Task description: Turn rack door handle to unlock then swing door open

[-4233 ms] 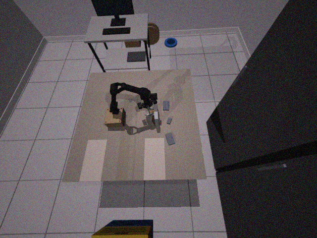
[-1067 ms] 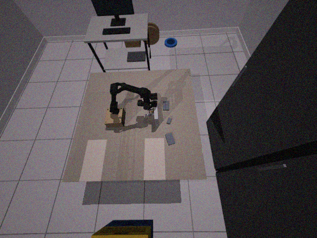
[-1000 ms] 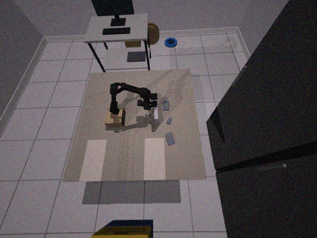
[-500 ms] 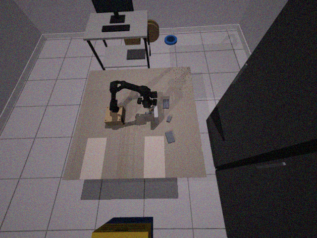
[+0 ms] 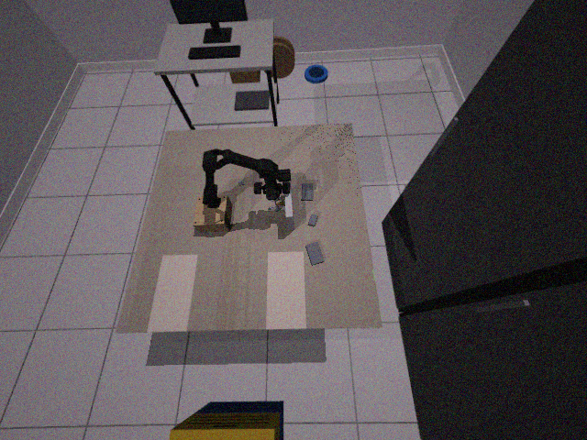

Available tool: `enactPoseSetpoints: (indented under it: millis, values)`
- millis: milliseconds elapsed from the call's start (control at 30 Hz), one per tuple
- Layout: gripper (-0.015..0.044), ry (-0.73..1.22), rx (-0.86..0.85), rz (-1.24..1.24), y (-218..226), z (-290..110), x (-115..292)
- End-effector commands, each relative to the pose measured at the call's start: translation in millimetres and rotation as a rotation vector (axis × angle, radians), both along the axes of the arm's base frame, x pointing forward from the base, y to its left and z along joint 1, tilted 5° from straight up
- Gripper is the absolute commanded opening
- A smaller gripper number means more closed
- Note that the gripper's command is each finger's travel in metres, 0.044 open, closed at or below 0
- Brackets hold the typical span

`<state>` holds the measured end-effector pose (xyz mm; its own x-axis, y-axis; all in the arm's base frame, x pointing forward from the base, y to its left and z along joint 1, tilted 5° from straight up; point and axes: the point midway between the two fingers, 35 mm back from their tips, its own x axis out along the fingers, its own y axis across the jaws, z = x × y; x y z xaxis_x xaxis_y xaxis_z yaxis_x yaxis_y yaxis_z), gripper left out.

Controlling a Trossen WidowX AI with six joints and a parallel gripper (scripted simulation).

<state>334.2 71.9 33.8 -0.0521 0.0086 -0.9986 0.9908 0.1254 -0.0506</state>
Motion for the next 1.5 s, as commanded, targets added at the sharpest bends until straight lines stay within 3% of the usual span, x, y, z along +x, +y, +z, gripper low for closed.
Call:
enactPoseSetpoints:
  millis: [0, 1467]
  values:
    - [0.0021, 0.001, -0.001, 0.068, -3.6, 0.5, -3.4]
    - [0.0021, 0.001, 0.036, 0.831, -64.2, 2.3, -51.3]
